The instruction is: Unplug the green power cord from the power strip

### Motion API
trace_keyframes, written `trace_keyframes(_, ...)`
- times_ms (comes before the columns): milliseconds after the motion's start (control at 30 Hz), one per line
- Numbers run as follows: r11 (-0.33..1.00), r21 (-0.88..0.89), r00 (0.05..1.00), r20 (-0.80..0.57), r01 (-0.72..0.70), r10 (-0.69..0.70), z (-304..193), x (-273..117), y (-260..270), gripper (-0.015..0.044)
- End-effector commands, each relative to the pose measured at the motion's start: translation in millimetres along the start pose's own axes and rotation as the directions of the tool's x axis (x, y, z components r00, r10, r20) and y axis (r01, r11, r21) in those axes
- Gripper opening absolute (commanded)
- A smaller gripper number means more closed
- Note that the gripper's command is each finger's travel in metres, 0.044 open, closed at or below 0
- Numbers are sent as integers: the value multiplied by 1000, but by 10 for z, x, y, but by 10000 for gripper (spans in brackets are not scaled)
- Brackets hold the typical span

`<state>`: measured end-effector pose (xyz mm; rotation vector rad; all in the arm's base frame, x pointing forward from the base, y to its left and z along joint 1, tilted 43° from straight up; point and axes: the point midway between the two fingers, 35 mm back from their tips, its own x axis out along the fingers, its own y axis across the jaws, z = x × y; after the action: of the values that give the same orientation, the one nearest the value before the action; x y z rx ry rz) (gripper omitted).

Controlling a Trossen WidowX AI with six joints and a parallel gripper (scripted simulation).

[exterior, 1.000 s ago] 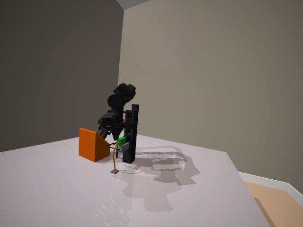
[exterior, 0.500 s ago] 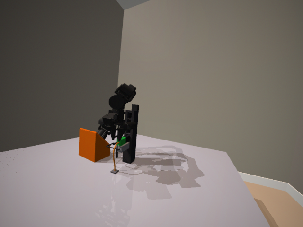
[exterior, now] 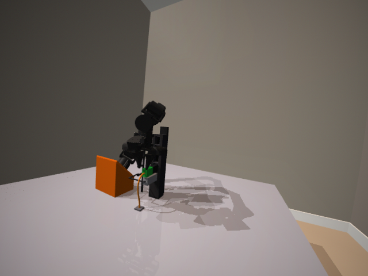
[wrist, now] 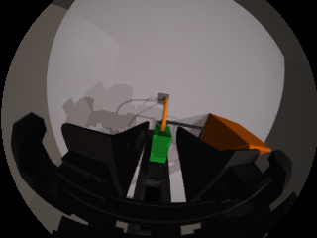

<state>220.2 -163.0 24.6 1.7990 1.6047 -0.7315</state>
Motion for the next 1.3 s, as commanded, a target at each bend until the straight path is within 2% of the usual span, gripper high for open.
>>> trace_keyframes(0, 1000, 4, 1000, -5, 0, 0, -98, 7, -10, 160)
trace_keyframes(467, 1000, 5, 1000, -7, 1, -1, -311, 12, -32, 160)
trace_keyframes(1167, 1000, 4, 1000, -7, 0, 0, -315, 132, -32, 160)
trace_keyframes(1267, 1000, -1, 1000, -2, 1, -1, -302, 107, -25, 81)
